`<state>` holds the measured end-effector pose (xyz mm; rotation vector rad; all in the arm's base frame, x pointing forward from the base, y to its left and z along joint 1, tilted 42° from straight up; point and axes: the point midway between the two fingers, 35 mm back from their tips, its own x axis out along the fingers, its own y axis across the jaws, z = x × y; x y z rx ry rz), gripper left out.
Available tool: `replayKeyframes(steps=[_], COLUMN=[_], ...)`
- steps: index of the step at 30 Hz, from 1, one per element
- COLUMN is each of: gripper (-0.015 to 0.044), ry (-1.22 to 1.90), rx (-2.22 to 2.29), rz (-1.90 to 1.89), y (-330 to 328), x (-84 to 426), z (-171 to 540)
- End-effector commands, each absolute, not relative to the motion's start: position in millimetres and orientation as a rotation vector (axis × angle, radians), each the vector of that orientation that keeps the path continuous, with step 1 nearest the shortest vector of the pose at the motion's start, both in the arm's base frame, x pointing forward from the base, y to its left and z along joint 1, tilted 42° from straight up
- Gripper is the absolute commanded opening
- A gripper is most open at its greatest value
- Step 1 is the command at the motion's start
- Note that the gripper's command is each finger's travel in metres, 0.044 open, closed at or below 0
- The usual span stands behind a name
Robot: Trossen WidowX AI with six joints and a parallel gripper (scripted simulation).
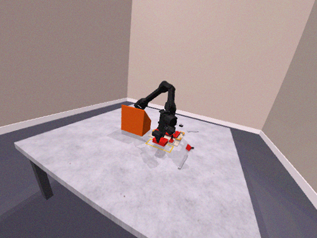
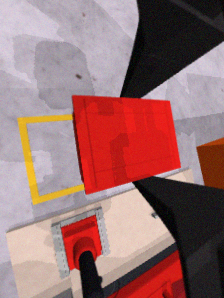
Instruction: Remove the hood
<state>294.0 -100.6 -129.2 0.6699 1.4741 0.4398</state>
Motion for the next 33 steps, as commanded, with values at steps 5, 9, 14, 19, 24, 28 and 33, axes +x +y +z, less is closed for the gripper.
replayKeyframes(steps=[5,9,14,19,24,28,33], gripper=[0.0000,0.0000,0.0000,0.0000,0.0000,0.0000,0.0000], ry=[1.471,1.471,1.471,1.471,1.471,1.471,1.471], rx=[0.675,0.675,0.675,0.676,0.676,0.676,0.676], rz=[0.438,0.438,0.438,0.438,0.439,0.439,0.439], y=[-96.7,-96.1,-94.6,-93.0,-91.3,-90.0,-88.3], x=[294.2,294.3,294.5,294.7,295.0,295.1,295.3], z=[-133.1,-133.7,-135.5,-137.4,-139.2,-140.7,-142.6])
